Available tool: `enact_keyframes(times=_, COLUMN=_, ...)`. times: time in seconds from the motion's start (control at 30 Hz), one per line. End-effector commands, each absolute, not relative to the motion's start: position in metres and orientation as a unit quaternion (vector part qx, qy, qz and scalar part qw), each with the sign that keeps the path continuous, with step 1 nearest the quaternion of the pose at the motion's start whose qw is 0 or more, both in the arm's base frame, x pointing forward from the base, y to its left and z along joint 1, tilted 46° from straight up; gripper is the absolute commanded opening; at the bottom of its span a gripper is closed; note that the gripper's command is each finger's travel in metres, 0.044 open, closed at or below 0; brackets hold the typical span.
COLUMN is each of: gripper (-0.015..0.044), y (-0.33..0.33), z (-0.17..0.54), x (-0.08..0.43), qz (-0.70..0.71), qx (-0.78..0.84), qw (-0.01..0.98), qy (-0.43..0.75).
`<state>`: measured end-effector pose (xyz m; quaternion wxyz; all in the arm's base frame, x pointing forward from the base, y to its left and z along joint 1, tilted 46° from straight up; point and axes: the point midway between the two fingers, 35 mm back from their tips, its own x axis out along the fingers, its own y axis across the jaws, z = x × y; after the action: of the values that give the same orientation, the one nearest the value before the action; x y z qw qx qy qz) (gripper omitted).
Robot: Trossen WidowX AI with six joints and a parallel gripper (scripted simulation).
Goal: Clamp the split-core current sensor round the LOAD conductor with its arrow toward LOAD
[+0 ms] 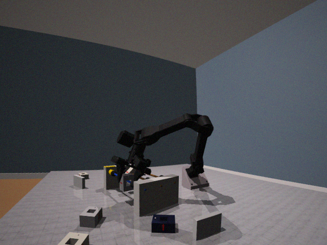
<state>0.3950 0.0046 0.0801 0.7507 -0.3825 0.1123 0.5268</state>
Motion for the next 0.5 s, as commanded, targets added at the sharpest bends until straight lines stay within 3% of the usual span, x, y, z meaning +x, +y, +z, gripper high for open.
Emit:
enact_keyframes(times=0.0, gripper=0.0, y=0.0048, z=0.0799, x=0.3951, qz=0.527, qx=-0.383, qw=0.751, qy=0.112)
enact_keyframes(times=0.17, gripper=0.0, y=0.0083, z=0.0765, x=0.3954, qz=0.527, qx=-0.382, qw=0.751, qy=0.112)
enact_keyframes(times=0.47, gripper=0.0236, y=0.0048, z=0.0798, x=0.3959, qz=0.525, qx=-0.384, qw=0.751, qy=0.111)
